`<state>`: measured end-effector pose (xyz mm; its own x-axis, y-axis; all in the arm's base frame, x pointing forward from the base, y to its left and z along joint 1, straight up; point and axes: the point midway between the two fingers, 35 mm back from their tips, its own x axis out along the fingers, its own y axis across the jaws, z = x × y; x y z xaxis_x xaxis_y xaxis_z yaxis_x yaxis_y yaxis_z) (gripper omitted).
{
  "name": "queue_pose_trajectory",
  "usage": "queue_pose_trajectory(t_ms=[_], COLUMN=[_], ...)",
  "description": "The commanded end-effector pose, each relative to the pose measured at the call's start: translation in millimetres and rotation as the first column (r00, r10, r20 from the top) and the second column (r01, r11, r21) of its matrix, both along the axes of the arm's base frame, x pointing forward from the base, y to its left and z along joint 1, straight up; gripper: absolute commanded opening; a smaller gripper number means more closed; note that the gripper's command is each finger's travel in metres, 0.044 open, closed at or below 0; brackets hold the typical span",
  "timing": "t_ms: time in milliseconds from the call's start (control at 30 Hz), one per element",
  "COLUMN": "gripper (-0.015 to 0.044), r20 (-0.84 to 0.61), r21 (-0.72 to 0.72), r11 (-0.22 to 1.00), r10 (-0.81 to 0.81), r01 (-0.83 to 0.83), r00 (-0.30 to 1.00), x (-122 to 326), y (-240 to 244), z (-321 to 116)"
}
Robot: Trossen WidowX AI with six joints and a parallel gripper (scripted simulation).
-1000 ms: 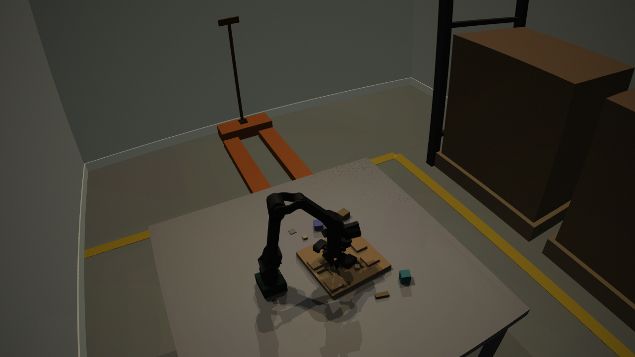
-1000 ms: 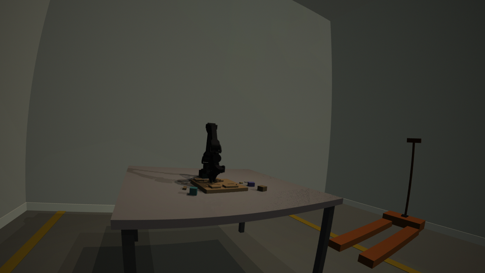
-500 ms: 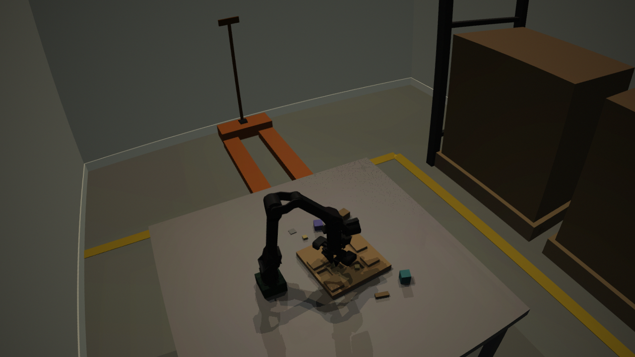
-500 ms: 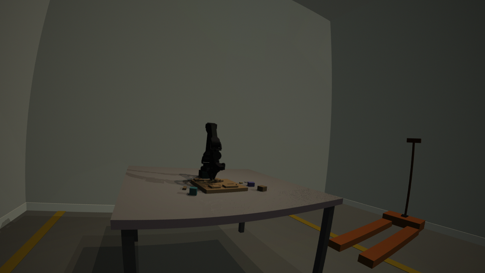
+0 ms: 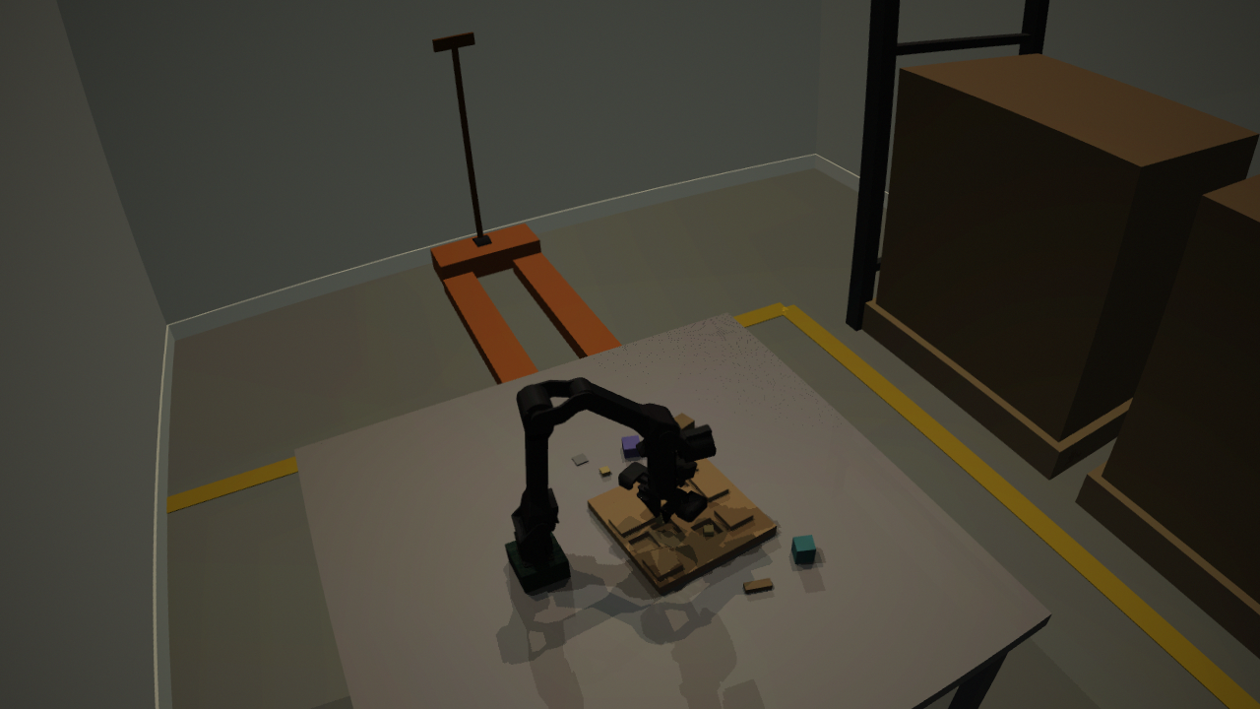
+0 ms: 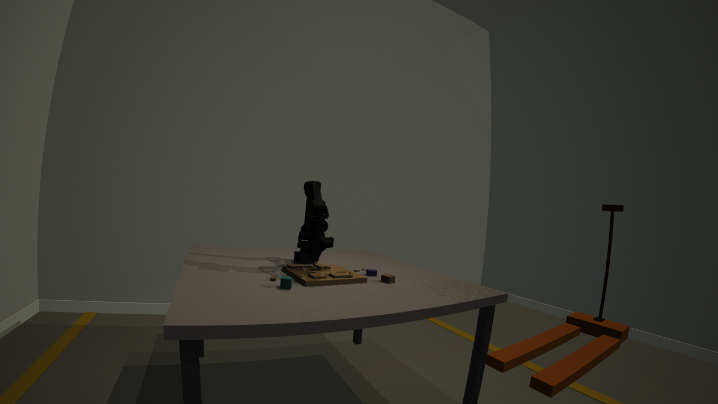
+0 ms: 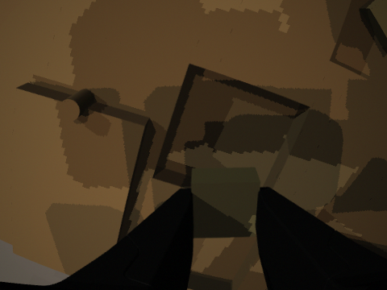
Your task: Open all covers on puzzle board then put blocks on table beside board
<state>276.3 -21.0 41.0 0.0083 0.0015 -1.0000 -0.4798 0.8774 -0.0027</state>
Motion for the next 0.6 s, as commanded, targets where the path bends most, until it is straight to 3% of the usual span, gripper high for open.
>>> queue_pose_trajectory(t_ms=[0, 567], gripper=[0.008, 0.008], r20=[0.014, 0.014], r21=[0.001, 0.001], r11=[1.0, 1.0], r10=[0.002, 0.002], r01=[-0.002, -0.002], r00=[1.0, 1.0], x=[3.1, 3.0], y=[0.4, 0.2], z=[8.0, 47.3])
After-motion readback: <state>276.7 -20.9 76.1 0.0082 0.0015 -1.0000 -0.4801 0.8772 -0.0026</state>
